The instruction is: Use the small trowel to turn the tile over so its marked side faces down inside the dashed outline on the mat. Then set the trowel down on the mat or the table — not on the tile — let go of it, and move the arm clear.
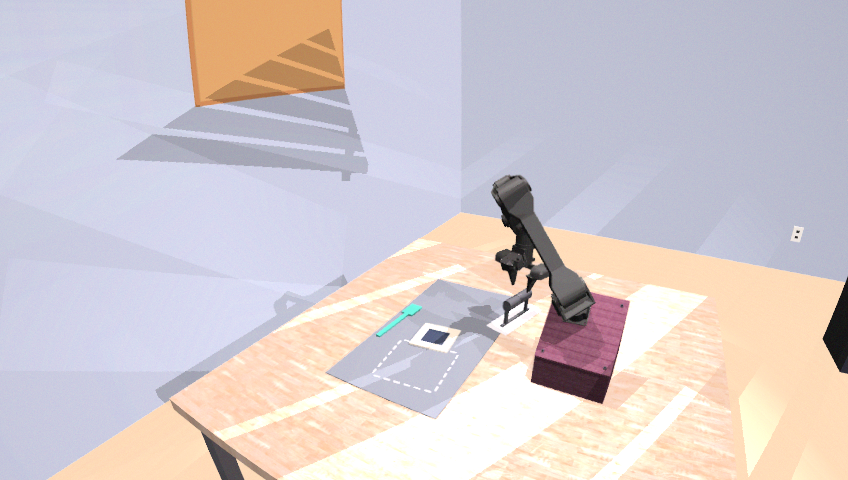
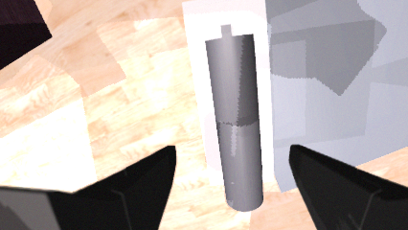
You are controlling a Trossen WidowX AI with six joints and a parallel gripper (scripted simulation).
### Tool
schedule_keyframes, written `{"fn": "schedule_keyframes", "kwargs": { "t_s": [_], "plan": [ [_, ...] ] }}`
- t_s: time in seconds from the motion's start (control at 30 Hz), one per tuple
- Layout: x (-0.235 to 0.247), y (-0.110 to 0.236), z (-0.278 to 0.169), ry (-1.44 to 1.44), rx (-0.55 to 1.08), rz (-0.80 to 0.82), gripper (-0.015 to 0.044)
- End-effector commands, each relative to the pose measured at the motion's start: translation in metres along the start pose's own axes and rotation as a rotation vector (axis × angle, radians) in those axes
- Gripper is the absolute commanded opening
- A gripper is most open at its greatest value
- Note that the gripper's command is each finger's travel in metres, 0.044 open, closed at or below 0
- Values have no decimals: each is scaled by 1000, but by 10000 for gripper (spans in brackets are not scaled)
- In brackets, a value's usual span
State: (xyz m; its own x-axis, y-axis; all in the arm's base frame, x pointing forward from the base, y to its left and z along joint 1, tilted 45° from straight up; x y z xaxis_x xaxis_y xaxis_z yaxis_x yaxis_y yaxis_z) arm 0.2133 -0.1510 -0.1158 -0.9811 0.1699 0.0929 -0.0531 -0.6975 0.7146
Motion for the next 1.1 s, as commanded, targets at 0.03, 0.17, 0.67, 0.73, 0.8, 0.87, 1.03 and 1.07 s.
{"fn": "schedule_keyframes", "kwargs": {
  "t_s": [0.03, 0.17, 0.67, 0.73, 0.8, 0.87, 1.03, 1.07],
  "plan": [
    [-2, 8, -1, 3, 9, -8, 300],
    [-1, 6, -3, -76, 14, -28, 300],
    [5, -6, -10, -522, 7, -139, 300],
    [6, -7, -10, -590, 1, -155, 300],
    [8, -9, -11, -657, -7, -172, 300],
    [9, -11, -11, -725, -17, -188, 300],
    [12, -14, -12, -892, -41, -226, 300],
    [13, -15, -12, -926, -44, -233, 300]
  ]
}}
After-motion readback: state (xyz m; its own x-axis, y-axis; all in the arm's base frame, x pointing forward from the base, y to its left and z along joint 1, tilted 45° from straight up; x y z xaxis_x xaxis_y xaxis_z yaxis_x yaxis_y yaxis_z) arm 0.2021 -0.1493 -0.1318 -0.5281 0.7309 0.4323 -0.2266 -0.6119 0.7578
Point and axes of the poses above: the point midway between the two fingers, 35 mm back from their tips, its own y axis back along the fingers, its own x axis across the jaws, z = x × y, the point moved 5 cm from there along y, back along the fingers, and after that the axes turned 11 degrees about y, right-handed, at the moved point
